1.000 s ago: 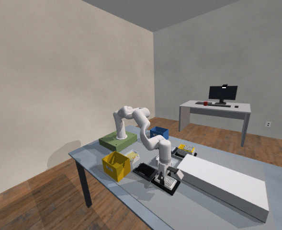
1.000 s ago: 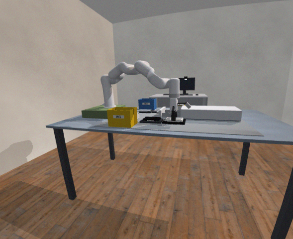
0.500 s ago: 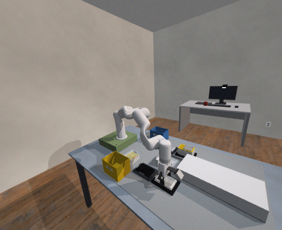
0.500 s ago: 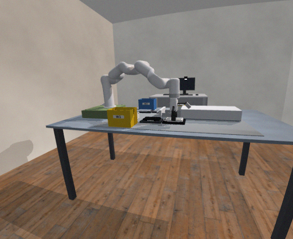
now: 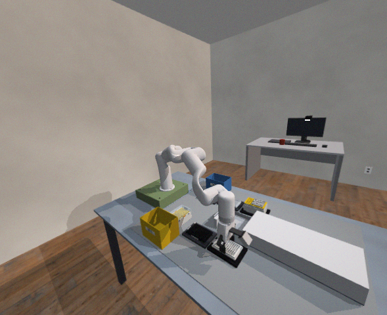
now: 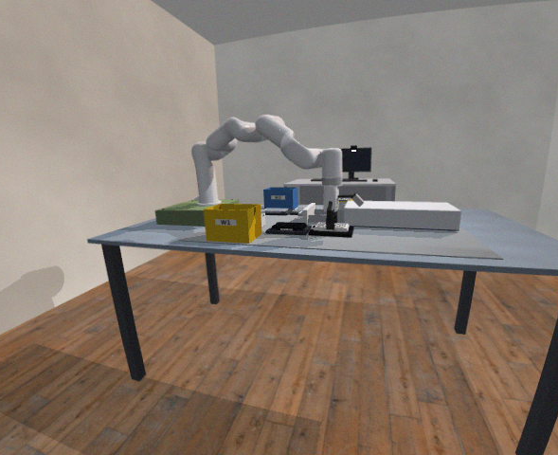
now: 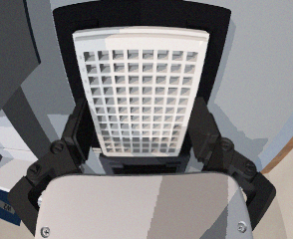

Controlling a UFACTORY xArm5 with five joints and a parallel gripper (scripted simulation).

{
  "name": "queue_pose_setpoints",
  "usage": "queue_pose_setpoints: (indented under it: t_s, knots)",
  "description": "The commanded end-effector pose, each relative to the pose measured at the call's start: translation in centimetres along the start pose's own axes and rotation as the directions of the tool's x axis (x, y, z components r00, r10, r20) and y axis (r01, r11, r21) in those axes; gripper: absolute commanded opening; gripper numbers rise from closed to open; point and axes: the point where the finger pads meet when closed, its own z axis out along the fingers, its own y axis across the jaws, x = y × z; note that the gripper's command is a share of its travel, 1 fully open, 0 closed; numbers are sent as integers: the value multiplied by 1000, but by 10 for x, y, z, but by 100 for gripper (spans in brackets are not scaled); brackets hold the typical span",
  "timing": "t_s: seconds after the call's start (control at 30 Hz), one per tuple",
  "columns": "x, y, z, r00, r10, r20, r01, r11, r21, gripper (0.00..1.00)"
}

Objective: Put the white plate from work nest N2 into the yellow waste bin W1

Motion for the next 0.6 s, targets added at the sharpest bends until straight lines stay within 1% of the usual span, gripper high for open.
queue_pose_setpoints:
  t_s: [0.0, 0.57]
  knots:
    - [2, 0, -5, 1000, 0, -5, 0, 1000, -1, 0]
    - [2, 0, -15, 1000, 0, -5, 0, 1000, -1, 0]
